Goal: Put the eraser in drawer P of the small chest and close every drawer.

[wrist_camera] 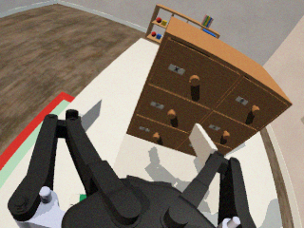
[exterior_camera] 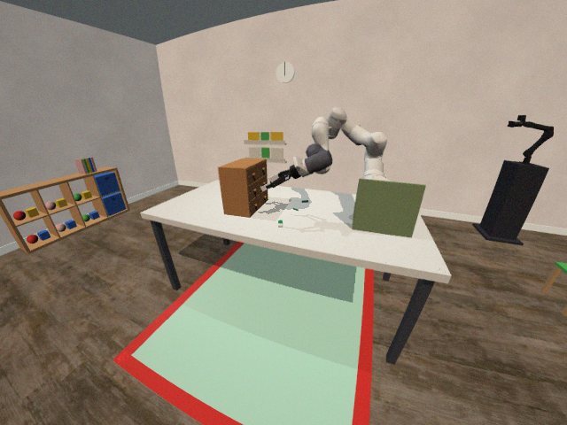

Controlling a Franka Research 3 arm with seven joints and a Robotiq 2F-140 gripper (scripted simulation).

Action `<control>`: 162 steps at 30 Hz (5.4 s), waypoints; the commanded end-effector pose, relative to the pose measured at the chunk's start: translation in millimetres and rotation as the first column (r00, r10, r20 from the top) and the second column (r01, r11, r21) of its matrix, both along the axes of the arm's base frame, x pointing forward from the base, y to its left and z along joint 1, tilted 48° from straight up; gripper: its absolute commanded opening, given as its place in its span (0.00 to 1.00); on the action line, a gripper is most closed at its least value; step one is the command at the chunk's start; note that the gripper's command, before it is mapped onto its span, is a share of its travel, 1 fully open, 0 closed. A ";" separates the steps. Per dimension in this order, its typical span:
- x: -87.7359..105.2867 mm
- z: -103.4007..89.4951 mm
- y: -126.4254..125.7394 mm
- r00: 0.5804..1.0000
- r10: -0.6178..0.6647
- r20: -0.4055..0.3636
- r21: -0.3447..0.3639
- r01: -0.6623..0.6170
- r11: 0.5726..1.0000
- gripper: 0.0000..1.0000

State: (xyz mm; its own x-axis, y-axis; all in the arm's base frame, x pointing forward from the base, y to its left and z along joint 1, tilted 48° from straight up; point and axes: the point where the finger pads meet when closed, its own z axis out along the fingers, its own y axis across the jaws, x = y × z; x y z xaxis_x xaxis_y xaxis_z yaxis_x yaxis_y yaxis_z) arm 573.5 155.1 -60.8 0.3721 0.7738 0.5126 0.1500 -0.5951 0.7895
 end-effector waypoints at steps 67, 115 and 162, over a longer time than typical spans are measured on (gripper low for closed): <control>11.5 4.3 -1.4 0.995 0.025 0.101 0.091 -0.034 0.995 1.00; -2.7 13.8 7.1 0.995 -0.097 -0.008 0.072 0.097 0.993 1.00; -91.4 72.5 60.7 0.463 -0.728 -0.505 -0.305 0.694 0.653 1.00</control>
State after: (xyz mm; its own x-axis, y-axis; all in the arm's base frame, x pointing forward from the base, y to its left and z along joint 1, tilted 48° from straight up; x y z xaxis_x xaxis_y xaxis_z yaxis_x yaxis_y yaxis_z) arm 491.2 222.4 6.9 0.9901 0.1128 0.0830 0.0196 -0.6984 0.7154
